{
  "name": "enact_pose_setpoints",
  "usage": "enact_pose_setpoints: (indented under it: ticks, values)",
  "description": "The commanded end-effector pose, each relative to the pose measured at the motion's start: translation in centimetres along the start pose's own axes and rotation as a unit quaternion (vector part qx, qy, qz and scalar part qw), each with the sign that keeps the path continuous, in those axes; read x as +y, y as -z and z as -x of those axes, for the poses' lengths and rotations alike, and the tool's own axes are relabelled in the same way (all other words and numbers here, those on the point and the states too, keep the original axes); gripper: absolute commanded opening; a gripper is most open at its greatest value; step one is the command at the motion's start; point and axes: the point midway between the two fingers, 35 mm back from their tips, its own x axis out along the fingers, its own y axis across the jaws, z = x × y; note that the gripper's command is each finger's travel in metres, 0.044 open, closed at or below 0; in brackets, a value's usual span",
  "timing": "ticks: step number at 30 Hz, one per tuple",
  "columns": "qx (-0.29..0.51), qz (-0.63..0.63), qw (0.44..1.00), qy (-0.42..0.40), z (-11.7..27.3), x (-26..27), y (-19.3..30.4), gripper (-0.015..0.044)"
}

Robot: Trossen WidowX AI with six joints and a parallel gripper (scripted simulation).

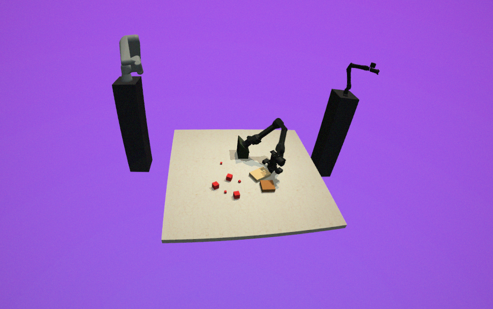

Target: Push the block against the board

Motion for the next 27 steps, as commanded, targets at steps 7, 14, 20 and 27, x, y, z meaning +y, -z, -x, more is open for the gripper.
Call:
enact_pose_setpoints:
  ticks: [7, 14, 20, 27]
  values:
    - [0.002, 0.001, 1.0, -0.004, -0.2, 0.0, 1.9, 0.0]
    - [0.002, 0.001, 1.0, -0.004, -0.2, 0.0, 3.0, 0.0]
    - [0.002, 0.001, 1.0, -0.004, -0.2, 0.0, 4.0, 0.0]
    - [0.003, 0.001, 1.0, -0.004, -0.2, 0.1, 5.1, 0.0]
